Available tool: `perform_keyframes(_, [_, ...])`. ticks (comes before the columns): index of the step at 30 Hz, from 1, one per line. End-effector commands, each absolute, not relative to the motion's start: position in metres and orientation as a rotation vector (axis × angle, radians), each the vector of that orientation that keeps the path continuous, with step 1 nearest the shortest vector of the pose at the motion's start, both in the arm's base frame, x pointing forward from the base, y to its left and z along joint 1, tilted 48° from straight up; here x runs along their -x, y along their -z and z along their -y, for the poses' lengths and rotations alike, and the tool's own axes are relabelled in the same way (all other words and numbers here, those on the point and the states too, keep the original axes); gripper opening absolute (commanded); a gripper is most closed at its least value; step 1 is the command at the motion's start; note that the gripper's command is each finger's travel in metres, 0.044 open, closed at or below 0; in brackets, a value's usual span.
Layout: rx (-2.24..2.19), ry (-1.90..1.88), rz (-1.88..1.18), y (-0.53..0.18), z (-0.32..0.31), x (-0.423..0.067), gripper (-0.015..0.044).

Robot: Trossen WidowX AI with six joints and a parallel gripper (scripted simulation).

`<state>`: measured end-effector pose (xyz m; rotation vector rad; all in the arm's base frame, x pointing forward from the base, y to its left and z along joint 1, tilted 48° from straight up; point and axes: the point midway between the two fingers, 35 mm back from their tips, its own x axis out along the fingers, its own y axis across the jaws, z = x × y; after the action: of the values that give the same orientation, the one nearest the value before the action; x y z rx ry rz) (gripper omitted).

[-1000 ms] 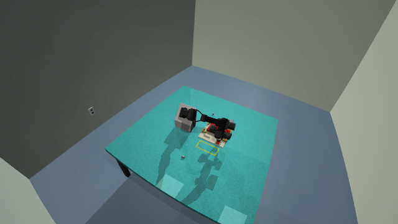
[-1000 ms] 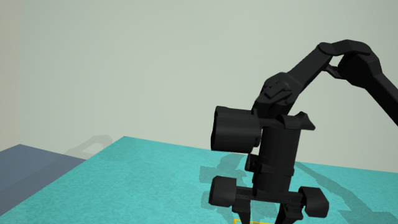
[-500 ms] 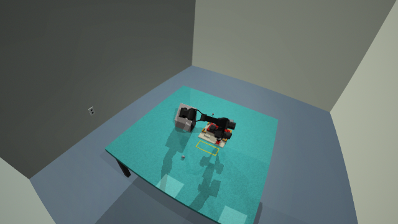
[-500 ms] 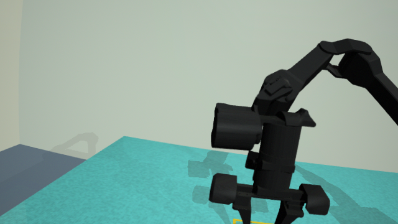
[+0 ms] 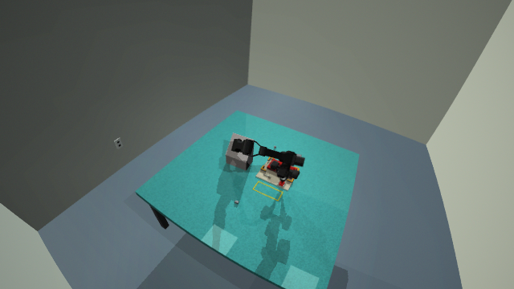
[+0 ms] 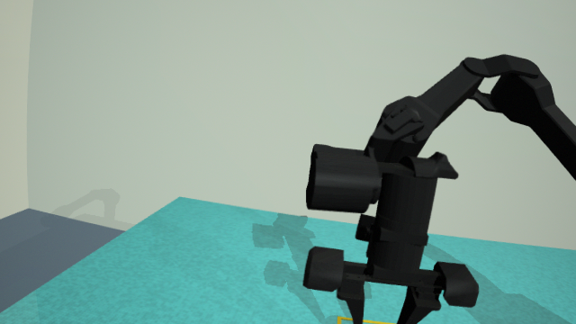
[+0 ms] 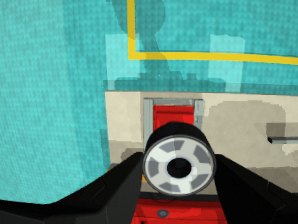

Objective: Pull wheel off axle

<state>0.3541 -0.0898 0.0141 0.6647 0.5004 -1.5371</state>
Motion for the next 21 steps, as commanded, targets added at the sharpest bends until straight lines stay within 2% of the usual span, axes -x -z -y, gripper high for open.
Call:
perform_keyframes(1, [-0.666,1.535,-0.501,-0.0154,0.0873,-0.3542,0.0])
perform_keyframes(21, [-0.665,1.534,-0.5,-0.0199,0.0824,-0.3542,0.0])
